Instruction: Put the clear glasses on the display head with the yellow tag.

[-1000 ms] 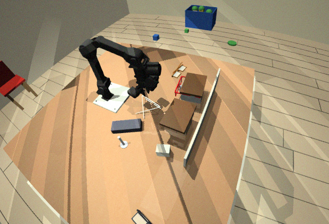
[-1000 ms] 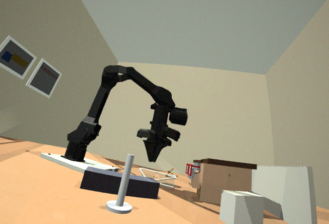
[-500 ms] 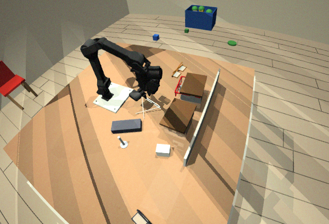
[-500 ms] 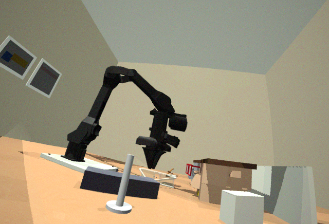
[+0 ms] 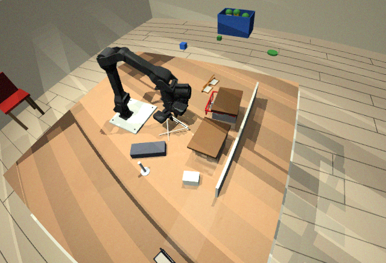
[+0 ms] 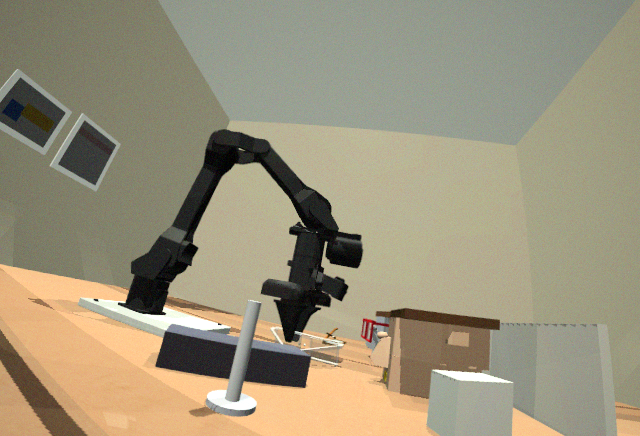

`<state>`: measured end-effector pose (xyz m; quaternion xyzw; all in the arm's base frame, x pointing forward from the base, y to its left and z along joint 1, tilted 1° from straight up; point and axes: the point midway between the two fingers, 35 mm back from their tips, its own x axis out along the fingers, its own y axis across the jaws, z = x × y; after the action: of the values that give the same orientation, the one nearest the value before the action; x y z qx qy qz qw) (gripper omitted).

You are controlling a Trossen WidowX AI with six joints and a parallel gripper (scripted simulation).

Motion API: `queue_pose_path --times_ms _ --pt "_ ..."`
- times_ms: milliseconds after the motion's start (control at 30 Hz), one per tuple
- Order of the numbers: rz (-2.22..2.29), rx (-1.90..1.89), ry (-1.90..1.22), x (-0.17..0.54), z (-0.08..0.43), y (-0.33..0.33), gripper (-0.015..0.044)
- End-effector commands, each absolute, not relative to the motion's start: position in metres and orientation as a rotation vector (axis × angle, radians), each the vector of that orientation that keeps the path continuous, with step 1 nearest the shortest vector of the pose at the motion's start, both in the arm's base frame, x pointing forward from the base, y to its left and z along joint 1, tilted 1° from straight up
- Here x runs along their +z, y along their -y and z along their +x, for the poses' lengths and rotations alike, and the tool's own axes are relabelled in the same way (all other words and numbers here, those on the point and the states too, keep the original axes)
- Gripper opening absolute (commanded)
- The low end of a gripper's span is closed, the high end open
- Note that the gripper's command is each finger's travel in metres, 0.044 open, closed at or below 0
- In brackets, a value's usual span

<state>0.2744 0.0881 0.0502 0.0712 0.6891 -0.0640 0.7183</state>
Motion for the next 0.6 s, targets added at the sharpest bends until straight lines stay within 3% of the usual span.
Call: queue_pose_path --times_ms 0,567 --pt "0.154 -0.154 -1.532 0.043 0.2732 -0.0872 0.012" --pt "0.16 -0.152 -1.535 0.0435 0.2721 -0.0848 0.0107"
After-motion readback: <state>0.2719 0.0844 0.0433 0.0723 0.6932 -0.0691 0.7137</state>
